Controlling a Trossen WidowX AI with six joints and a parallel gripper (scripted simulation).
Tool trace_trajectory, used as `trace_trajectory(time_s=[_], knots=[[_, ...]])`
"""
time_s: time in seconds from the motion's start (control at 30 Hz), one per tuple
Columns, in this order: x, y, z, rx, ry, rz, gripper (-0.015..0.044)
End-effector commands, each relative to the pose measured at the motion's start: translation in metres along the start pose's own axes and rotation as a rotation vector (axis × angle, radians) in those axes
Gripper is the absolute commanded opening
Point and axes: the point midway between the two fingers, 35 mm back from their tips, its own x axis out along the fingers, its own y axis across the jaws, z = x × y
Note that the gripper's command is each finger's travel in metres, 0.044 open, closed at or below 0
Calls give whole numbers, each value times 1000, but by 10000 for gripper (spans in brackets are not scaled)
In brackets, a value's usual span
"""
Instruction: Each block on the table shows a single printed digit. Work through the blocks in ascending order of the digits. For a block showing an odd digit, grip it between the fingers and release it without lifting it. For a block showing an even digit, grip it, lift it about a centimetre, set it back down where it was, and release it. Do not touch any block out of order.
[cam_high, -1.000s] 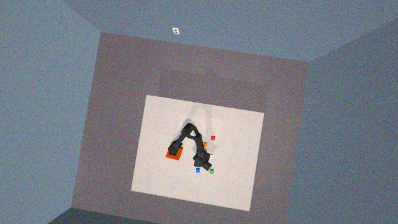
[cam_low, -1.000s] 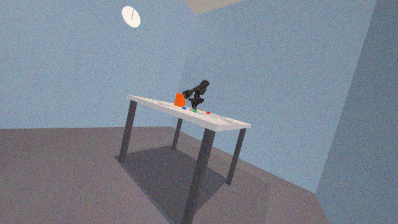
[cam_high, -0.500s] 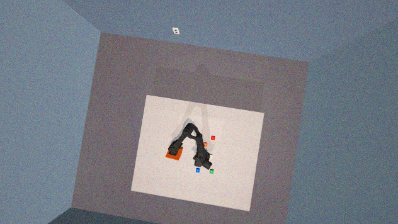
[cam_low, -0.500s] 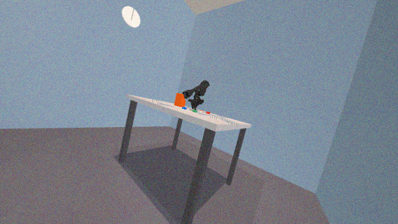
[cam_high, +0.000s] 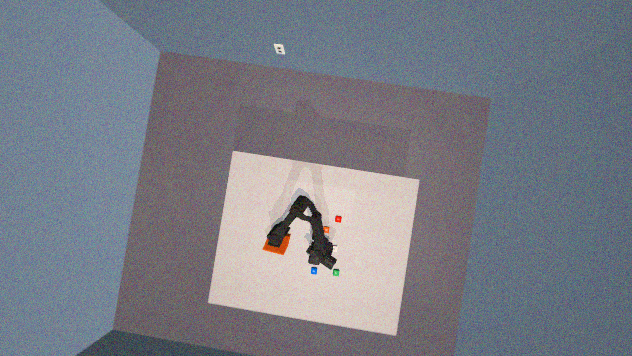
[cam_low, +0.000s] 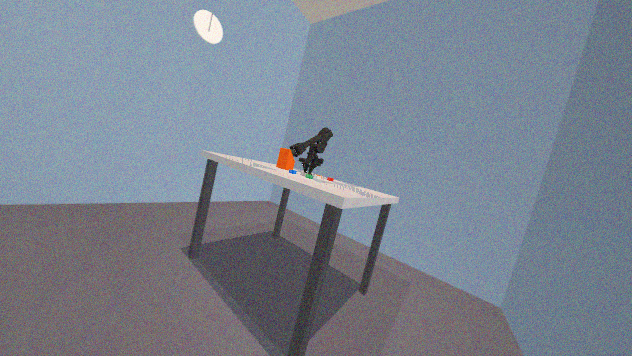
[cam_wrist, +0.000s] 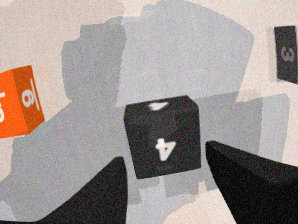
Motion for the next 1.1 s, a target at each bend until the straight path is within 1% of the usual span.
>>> trace_trajectory(time_s=[0.0, 0.1, 0.13, 0.23, 0.37, 0.5, 0.57, 0.7, 0.73, 0.83, 0.87, 1.07], knots=[[0, 0, 0, 3, -3, 4, 304], [0, 0, 0, 3, -3, 4, 383], [0, 0, 0, 3, -3, 4, 400], [-2, 0, 1, 3, -3, 4, 400], [-34, 0, 1, 3, -3, 2, 400], [-36, 0, 0, 3, -3, 2, 400], [-46, -1, 2, 4, -3, -1, 348], [-106, -2, 2, 4, -2, -3, 242], [-115, -1, 1, 4, -2, -2, 216], [-117, -1, 0, 4, -2, -1, 138], [-117, -1, 0, 4, -2, -1, 120], [-117, -1, 0, 4, -2, -1, 120]])
